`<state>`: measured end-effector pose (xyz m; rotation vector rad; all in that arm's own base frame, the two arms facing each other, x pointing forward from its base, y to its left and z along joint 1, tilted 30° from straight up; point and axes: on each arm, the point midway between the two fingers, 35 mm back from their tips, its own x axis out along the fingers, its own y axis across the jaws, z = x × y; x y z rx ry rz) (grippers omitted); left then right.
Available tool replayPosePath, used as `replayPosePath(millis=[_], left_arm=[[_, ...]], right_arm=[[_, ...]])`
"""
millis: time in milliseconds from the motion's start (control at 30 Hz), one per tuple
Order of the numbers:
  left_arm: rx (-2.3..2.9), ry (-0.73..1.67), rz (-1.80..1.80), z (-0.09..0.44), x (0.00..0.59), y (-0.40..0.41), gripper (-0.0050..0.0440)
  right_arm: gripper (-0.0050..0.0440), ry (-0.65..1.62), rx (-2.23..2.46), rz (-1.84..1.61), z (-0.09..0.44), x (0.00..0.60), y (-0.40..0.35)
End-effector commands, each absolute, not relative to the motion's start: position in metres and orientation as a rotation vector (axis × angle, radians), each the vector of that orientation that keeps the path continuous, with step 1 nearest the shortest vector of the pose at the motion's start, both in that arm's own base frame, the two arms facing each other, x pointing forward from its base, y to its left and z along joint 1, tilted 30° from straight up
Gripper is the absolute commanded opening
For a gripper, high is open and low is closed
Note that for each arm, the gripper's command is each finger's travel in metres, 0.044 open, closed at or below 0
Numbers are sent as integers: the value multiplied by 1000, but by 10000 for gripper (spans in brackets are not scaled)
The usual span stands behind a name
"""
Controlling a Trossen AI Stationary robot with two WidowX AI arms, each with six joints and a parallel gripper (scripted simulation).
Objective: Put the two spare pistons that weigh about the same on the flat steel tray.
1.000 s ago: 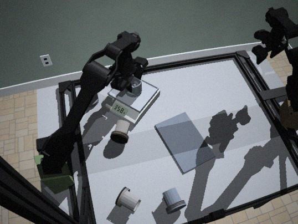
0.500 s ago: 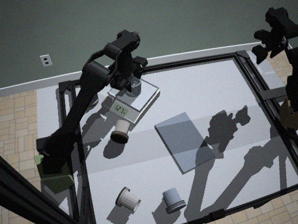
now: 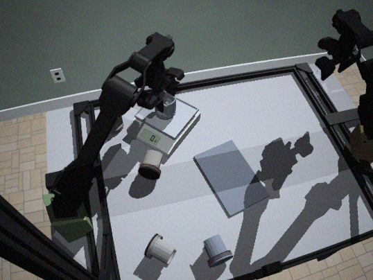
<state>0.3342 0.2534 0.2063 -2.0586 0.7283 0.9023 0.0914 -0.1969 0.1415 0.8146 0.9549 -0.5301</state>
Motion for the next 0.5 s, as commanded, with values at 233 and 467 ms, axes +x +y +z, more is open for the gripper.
replayPosePath(millis=[233, 467], left_arm=[[-2051, 704, 884, 229, 326, 254, 158], [-2051, 704, 884, 240, 320, 254, 158]], right_arm=[[440, 953, 813, -525, 142, 92, -197], [440, 953, 813, -525, 142, 92, -197]])
